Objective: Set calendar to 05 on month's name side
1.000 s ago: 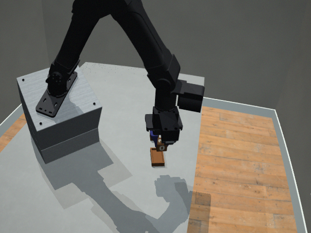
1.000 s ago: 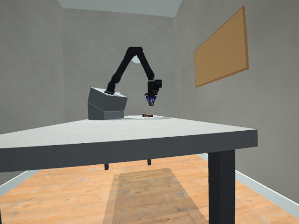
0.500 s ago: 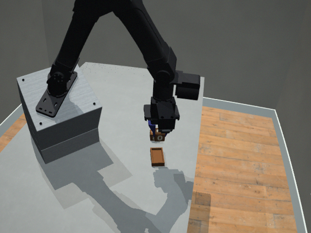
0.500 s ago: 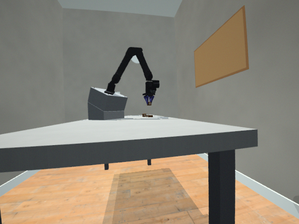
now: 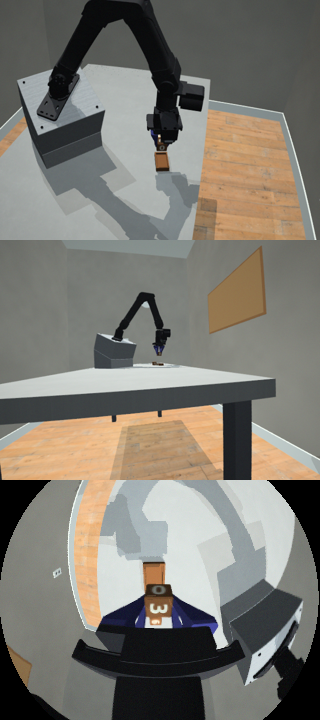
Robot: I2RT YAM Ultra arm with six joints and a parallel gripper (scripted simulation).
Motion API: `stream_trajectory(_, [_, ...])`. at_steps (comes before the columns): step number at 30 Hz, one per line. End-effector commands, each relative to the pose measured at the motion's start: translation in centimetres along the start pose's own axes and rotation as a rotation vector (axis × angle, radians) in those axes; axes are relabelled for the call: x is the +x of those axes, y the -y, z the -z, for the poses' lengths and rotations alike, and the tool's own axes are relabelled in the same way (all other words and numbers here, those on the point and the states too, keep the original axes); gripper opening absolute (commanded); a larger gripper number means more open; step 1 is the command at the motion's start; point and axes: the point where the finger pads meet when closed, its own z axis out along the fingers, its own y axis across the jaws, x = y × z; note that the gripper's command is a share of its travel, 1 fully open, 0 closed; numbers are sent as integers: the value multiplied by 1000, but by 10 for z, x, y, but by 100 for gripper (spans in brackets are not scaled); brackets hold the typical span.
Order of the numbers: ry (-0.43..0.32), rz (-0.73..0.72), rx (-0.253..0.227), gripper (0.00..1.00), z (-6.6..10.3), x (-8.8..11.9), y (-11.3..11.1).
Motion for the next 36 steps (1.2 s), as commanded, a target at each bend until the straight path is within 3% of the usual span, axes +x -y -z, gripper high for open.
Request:
stream_trajectory(1, [16,-2,-36,27,1,-4,-10])
stream_trajectory(15, [16,-2,-36,27,-34,-4,-11])
stream_trajectory(36, [16,-2,-36,27,-36,-4,-11])
